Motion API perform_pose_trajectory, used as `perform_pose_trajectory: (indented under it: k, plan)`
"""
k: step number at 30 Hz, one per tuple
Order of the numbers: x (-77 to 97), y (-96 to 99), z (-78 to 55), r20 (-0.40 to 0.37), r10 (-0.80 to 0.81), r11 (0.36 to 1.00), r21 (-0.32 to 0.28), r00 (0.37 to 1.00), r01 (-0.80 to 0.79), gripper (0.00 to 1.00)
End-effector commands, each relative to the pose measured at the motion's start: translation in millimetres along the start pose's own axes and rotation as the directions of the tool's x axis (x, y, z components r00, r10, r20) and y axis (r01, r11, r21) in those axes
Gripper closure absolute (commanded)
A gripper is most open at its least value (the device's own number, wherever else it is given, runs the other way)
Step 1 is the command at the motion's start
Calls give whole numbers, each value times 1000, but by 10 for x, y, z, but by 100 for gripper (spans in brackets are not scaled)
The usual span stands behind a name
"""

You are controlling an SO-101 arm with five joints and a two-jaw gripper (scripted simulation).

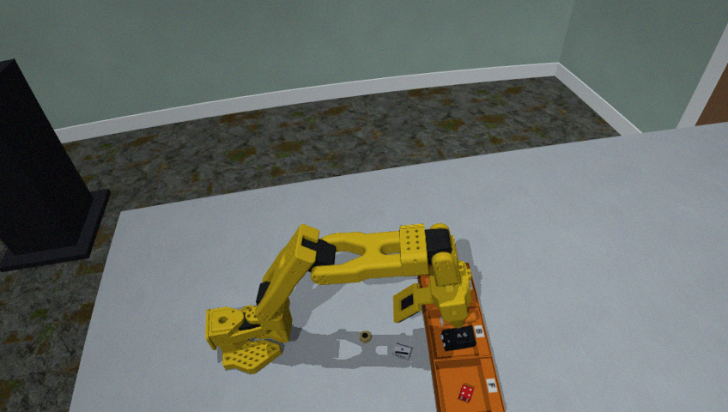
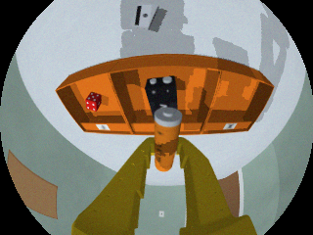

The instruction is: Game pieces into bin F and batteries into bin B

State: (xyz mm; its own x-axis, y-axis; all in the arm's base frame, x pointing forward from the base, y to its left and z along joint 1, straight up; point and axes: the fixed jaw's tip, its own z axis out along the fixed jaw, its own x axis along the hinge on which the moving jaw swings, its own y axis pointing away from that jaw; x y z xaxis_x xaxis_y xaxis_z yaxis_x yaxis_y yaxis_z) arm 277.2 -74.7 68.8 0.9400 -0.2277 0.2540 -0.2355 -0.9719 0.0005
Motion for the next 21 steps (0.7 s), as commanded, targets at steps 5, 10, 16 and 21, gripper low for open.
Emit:
perform_pose_trajectory:
  k: [5, 10, 16, 21]
  plan:
    - [75, 26, -86, -65, 4, 1000, -1, 998, -4, 100]
    - [74, 26, -82, -65, 4, 1000, -1, 998, -4, 100]
    - [74, 26, -81, -65, 4, 1000, -1, 998, -4, 100]
    - [72, 27, -68, -65, 4, 1000, -1, 998, -4, 100]
